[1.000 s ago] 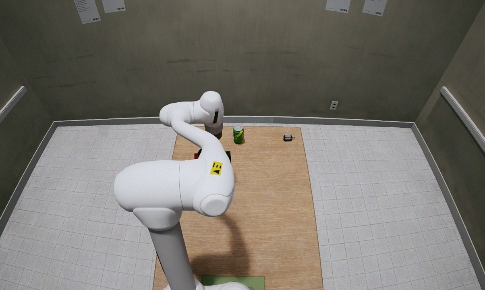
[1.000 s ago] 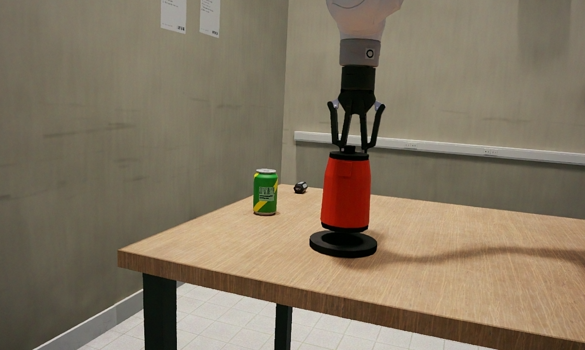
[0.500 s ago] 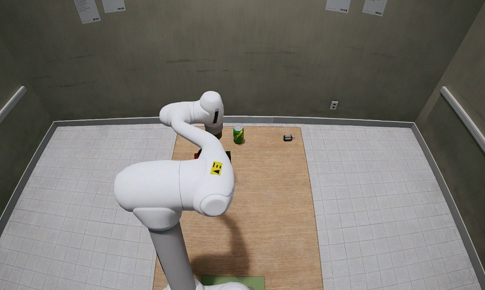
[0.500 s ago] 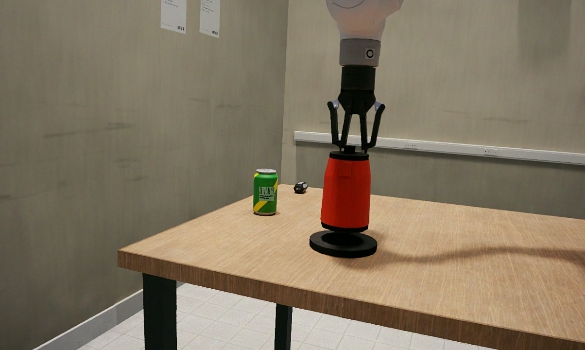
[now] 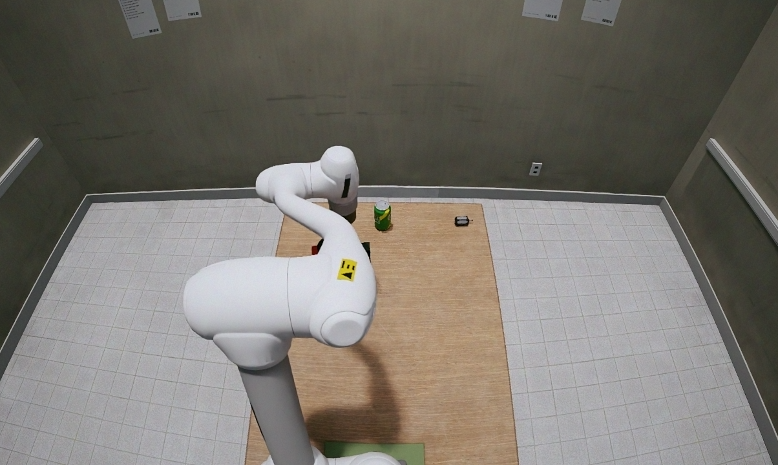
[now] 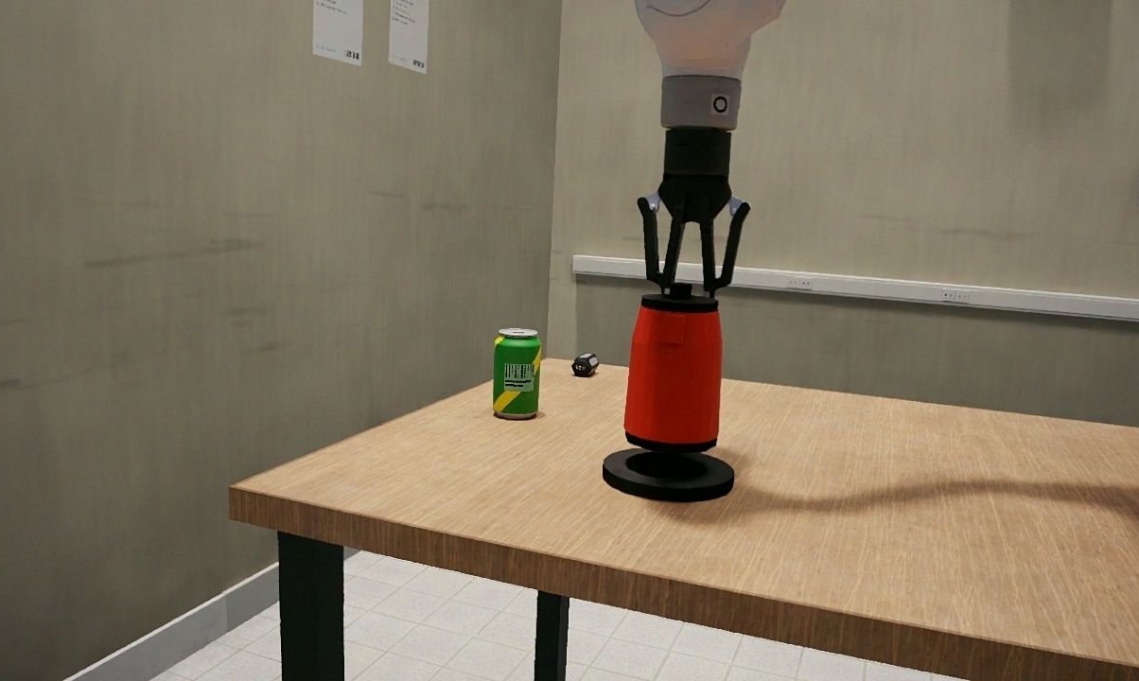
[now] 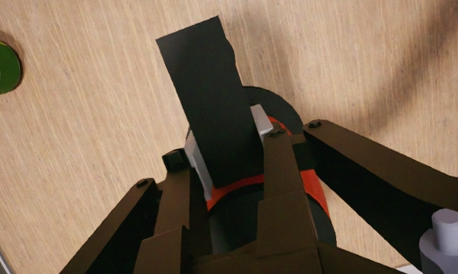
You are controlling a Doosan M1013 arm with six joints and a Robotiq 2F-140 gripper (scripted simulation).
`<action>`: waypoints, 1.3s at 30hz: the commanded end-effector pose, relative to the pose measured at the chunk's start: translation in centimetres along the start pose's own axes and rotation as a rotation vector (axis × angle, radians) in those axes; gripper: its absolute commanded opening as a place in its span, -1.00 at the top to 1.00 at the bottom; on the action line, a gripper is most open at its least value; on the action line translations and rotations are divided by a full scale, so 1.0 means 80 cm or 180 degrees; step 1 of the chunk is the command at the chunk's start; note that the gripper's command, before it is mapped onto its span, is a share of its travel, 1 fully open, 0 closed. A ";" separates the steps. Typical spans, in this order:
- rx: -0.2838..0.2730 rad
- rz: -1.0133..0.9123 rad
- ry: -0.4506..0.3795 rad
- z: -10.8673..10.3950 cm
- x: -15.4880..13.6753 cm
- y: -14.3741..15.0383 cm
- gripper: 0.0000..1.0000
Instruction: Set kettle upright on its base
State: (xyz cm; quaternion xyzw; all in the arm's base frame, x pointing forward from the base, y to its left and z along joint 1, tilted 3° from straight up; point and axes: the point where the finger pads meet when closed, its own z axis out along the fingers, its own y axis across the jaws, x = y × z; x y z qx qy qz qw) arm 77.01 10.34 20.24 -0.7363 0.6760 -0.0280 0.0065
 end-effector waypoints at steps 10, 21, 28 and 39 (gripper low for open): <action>0.0005 0.0000 -0.0002 0.013 0.000 0.000 0.80; 0.0005 0.0000 -0.0002 0.025 0.000 -0.001 0.80; 0.0005 0.0000 -0.0002 0.025 0.000 -0.001 0.80; 0.0005 0.0000 -0.0002 0.025 0.000 -0.001 0.80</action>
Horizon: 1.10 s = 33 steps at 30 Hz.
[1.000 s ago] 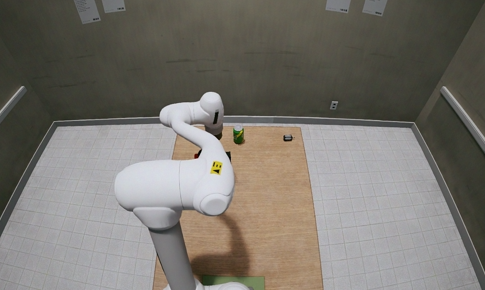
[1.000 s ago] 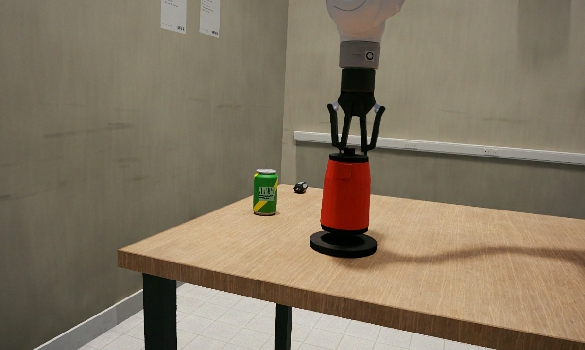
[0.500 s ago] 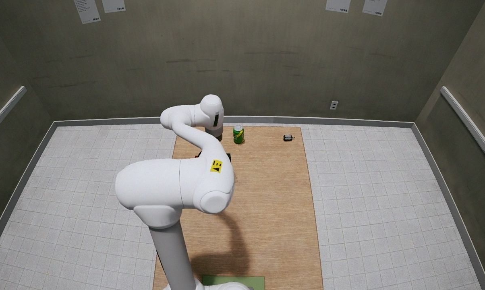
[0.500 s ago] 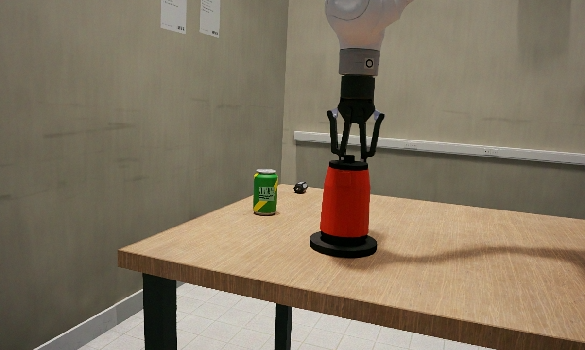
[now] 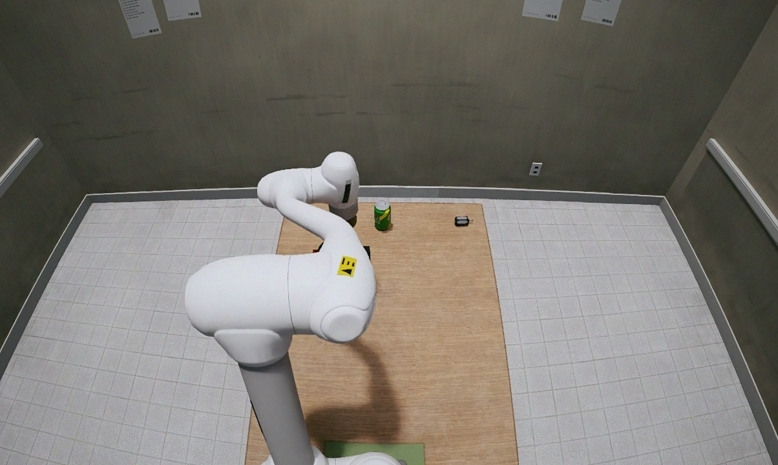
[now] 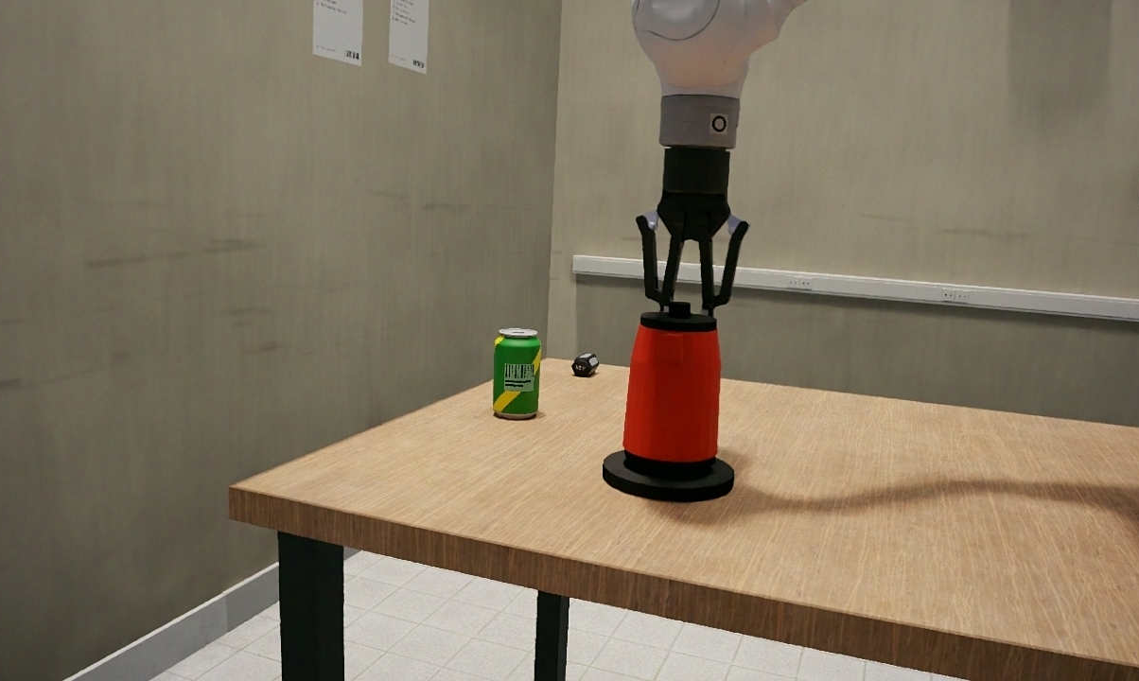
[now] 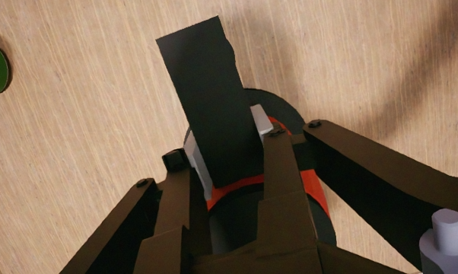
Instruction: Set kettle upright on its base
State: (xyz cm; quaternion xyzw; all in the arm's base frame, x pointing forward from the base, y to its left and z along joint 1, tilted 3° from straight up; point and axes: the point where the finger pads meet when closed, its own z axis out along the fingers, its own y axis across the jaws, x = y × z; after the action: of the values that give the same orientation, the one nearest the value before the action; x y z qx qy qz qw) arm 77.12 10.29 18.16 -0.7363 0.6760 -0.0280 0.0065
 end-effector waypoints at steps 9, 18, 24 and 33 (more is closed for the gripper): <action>0.0005 0.0000 -0.0002 -0.001 0.000 0.000 0.80; 0.0005 0.0000 -0.0002 -0.001 0.000 0.000 0.80; 0.0005 0.0000 -0.0002 0.000 0.000 0.000 0.80; 0.0005 0.0000 -0.0002 0.002 0.000 0.000 0.80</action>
State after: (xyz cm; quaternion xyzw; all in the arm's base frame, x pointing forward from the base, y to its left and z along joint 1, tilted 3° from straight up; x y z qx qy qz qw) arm 77.13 10.28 17.88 -0.7363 0.6760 -0.0280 0.0065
